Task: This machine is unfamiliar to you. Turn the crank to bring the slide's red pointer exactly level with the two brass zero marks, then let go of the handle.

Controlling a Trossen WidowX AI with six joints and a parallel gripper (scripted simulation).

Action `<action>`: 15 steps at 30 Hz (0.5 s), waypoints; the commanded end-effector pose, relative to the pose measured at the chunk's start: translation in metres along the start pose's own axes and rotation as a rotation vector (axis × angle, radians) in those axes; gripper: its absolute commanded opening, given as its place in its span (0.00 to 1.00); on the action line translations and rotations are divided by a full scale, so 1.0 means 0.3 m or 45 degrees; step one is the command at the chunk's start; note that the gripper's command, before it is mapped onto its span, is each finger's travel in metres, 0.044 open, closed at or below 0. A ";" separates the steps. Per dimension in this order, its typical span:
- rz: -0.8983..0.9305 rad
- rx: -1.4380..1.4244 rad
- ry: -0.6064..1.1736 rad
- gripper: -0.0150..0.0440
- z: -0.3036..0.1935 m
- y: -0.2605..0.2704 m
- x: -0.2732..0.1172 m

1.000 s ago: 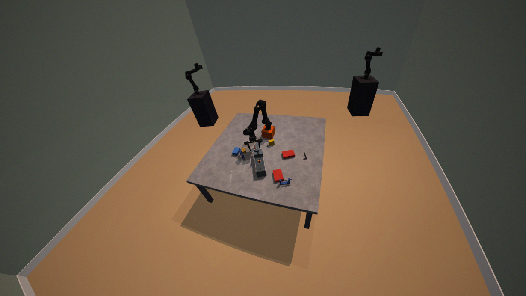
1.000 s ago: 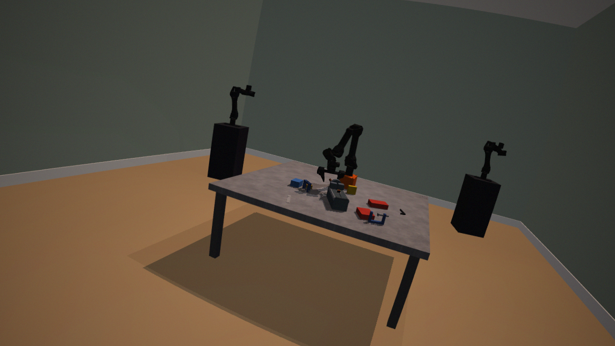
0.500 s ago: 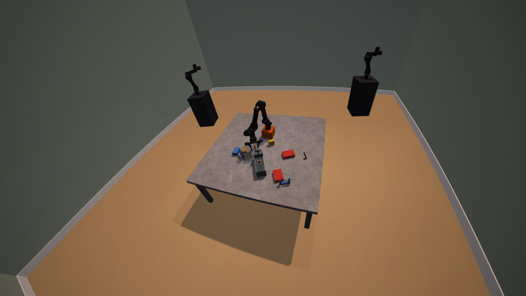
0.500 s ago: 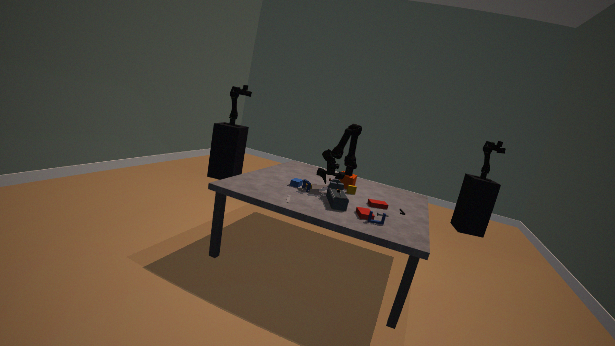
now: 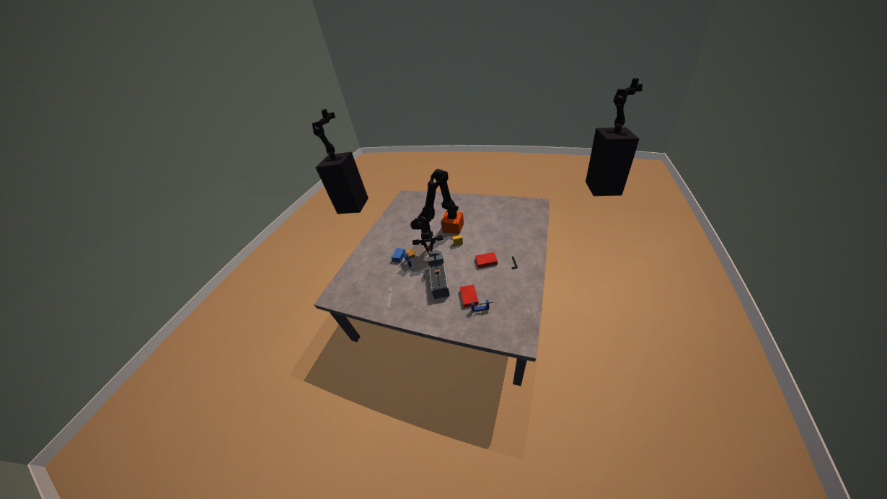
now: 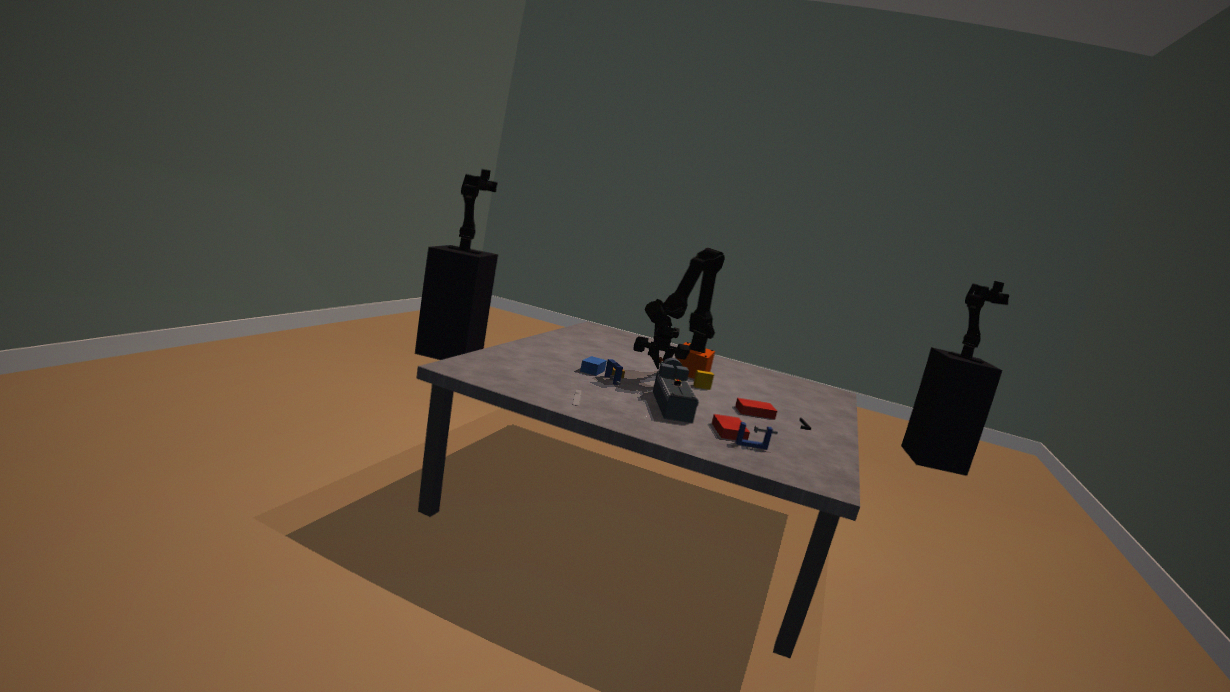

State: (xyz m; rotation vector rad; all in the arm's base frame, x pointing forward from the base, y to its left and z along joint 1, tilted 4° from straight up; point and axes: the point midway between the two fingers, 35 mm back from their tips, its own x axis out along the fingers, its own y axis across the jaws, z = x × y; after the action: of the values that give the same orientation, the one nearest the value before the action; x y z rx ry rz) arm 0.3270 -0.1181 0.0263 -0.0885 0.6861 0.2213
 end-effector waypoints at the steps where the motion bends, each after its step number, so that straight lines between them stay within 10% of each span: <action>1: 0.000 0.006 0.000 0.25 0.000 0.000 0.000; 15: 0.000 0.006 0.000 0.25 -0.015 -0.003 0.014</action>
State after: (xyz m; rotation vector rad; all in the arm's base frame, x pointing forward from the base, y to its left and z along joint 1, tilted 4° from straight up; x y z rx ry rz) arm 0.3273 -0.1185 0.0236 -0.0876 0.6828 0.2223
